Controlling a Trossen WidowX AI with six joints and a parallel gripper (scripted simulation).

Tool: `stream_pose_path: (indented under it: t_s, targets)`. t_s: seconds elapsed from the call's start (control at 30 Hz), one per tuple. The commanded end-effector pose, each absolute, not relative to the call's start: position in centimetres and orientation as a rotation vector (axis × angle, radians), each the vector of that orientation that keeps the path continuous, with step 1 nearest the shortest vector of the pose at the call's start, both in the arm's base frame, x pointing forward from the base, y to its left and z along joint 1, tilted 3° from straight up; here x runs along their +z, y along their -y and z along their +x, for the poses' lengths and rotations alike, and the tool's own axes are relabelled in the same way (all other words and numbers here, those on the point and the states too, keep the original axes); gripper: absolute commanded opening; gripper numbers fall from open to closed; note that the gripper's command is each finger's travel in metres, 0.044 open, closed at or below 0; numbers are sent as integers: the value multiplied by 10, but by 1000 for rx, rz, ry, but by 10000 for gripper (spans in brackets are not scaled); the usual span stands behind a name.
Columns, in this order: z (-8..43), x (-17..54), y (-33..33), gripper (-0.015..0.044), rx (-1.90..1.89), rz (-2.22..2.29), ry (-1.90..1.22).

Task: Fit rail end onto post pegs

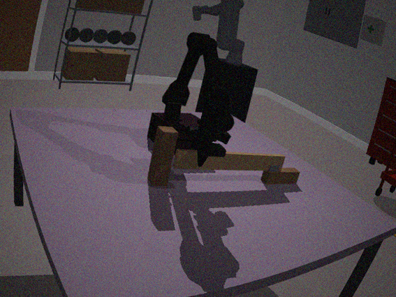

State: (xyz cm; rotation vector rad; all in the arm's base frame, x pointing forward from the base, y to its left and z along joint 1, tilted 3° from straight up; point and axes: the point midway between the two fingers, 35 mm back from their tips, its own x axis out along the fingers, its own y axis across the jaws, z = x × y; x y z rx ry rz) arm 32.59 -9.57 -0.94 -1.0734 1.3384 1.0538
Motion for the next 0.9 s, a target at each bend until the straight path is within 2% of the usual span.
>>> stream_pose_path:
  t_s: [0.0, 0.87]
  targets:
    - [329, -5, 97, 0, 1047, -1082, -1326]
    - [328, -8, 105, 0, 1046, -1082, -1326]
